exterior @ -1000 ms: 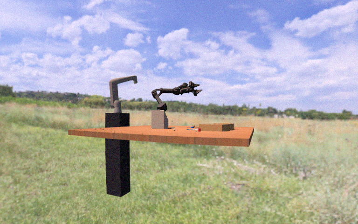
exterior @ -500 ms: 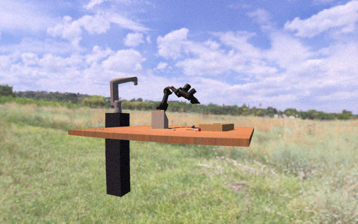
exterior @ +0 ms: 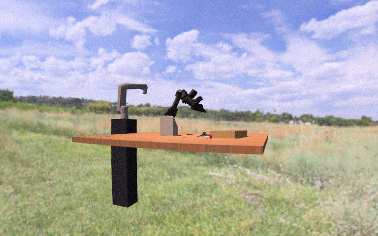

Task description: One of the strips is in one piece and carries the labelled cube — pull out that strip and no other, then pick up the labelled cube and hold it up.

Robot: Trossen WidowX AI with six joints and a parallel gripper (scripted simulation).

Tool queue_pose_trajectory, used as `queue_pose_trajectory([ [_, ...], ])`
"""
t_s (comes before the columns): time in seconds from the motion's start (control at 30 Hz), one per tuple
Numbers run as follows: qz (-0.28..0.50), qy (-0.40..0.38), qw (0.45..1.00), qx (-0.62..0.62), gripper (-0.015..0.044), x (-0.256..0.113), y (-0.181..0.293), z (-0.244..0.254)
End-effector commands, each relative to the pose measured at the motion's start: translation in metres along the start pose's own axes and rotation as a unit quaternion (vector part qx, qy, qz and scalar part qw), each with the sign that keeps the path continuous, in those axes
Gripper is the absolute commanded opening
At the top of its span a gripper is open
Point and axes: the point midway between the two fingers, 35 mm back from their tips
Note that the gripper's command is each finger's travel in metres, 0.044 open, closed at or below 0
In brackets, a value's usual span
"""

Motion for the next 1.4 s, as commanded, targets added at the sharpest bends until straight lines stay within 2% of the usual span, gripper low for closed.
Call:
queue_pose_trajectory([
  [0.0, 0.001, -0.001, 1.0, 0.005, 0.04, 0.0, 0.002, -0.001],
  [0.1, 0.028, 0.0, 1.0, 0.009, 0.0321, 0.011, 0.0, -0.003],
  [0.5, 0.267, 0.005, 0.962, 0.055, 0.0006, 0.09, 0.014, -0.006],
  [0.83, 0.456, 0.003, 0.885, 0.094, 0.0, 0.123, 0.045, 0.015],
  [1.37, 0.459, 0.003, 0.883, 0.094, 0.0, 0.135, 0.06, 0.017],
])
Point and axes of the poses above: the point midway between the two fingers, 35 mm back from their tips, its own x axis out along the fingers, its own z axis across the jaws, y = z × x, and after that the axes turned 5 degrees about -x, right-handed
